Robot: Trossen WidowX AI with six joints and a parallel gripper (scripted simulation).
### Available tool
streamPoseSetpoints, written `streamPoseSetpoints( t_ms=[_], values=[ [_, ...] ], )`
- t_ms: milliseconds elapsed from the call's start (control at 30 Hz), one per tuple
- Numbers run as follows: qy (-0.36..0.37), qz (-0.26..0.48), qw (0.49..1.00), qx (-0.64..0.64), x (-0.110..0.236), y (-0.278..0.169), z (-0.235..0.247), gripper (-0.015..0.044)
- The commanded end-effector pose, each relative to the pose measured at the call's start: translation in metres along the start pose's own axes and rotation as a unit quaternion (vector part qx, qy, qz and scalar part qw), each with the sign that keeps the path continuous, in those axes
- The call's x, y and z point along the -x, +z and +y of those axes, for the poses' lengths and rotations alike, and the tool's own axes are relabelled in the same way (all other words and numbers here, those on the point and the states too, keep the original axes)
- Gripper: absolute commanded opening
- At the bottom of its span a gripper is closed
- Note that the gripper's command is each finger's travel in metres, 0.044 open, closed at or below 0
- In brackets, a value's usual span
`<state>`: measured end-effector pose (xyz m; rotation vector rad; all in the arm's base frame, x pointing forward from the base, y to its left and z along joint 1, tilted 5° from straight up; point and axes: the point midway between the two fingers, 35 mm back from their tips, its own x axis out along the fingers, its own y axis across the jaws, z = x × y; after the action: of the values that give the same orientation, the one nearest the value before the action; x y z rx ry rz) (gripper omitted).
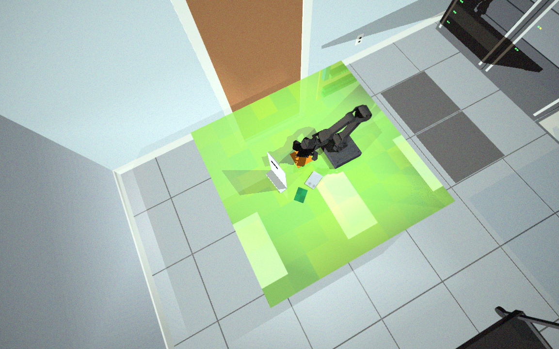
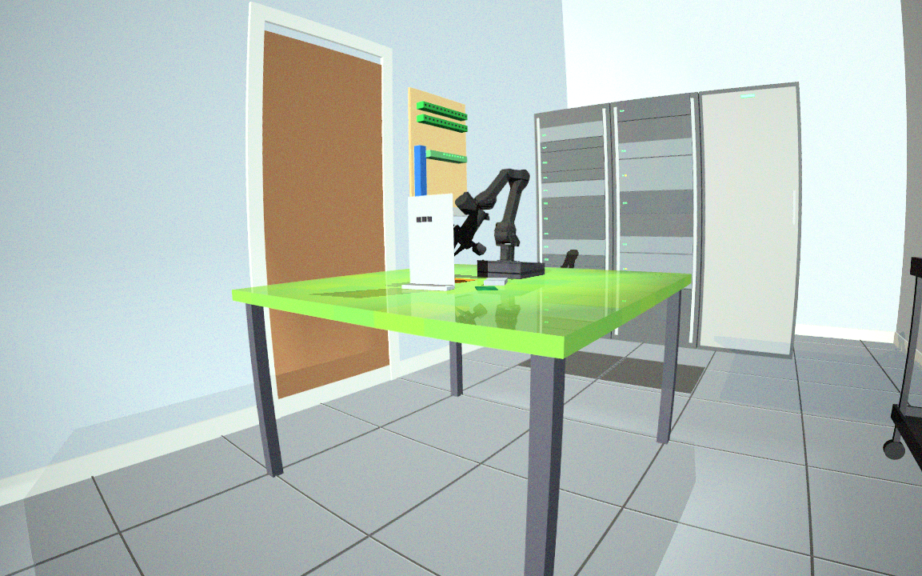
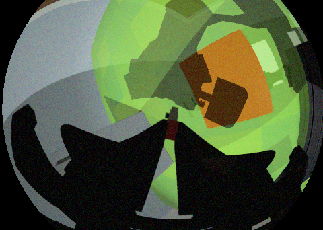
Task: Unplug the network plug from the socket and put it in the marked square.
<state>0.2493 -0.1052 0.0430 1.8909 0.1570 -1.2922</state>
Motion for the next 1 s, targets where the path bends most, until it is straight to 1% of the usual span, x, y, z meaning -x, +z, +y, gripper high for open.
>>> streamPoseSetpoints(
  t_ms=[0, 133, 200, 967],
  values=[
    [-0.008, -0.048, 0.999, -0.004, 0.002, 0.012, -0.009, 0.0],
    [-0.013, -0.098, 0.995, -0.003, 0.007, 0.025, -0.018, 0.0],
    [-0.014, -0.107, 0.994, -0.002, 0.008, 0.027, -0.019, 0.0],
    [-0.014, -0.107, 0.994, -0.002, -0.014, 0.03, -0.032, 0.0]
  ],
)
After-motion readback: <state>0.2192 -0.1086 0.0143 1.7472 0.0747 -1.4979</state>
